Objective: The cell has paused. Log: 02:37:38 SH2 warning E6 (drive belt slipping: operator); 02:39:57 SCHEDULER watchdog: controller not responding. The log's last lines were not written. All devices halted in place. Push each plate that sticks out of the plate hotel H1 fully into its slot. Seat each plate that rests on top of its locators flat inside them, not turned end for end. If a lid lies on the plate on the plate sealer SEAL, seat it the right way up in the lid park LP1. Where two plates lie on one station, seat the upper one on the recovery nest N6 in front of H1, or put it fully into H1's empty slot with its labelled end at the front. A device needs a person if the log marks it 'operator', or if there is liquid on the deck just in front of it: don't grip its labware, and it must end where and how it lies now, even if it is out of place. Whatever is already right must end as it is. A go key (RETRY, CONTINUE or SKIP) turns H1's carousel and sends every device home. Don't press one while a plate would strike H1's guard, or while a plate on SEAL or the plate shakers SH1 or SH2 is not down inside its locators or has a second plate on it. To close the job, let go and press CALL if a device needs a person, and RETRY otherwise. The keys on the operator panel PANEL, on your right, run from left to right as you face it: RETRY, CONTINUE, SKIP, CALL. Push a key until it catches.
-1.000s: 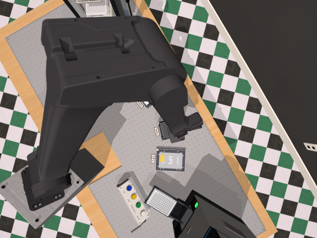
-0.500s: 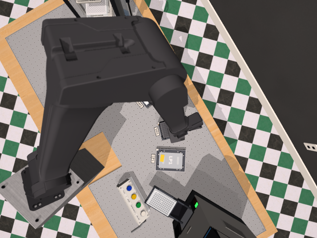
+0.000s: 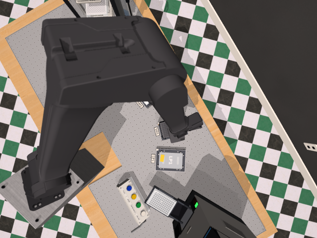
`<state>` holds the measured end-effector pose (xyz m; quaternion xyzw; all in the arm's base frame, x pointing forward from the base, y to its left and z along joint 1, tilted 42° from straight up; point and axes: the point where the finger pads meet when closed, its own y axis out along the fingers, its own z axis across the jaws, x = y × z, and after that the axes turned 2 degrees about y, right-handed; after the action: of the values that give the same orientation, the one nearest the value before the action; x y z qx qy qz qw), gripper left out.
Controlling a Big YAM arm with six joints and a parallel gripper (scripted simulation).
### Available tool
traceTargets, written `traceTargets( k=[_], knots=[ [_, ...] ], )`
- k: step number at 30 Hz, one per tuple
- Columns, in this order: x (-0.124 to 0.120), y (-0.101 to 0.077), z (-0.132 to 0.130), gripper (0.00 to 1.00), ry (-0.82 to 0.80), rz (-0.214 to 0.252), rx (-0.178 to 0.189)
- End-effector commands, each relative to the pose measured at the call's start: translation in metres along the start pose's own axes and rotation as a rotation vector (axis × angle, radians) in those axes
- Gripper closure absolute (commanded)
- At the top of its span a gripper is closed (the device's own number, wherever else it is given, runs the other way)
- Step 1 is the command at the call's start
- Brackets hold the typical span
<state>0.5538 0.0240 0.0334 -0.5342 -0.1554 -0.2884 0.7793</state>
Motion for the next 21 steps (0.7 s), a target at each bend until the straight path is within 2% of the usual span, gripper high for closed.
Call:
traceTargets(
  k=[1, 17, 19, 20, 21],
  knots=[
    [0.011, -0.013, -0.004, 0.16, -0.006, -0.019, -0.004],
    [0.008, -0.027, -0.005, 0.16, -0.004, -0.014, -0.006],
    [0.011, -0.027, -0.004, 0.16, -0.006, -0.019, -0.005],
    [0.006, -0.019, 0.0, 0.16, -0.003, -0.008, 0.0],
    [0.005, -0.019, 0.0, 0.16, -0.003, -0.008, 0.0]
  ],
)
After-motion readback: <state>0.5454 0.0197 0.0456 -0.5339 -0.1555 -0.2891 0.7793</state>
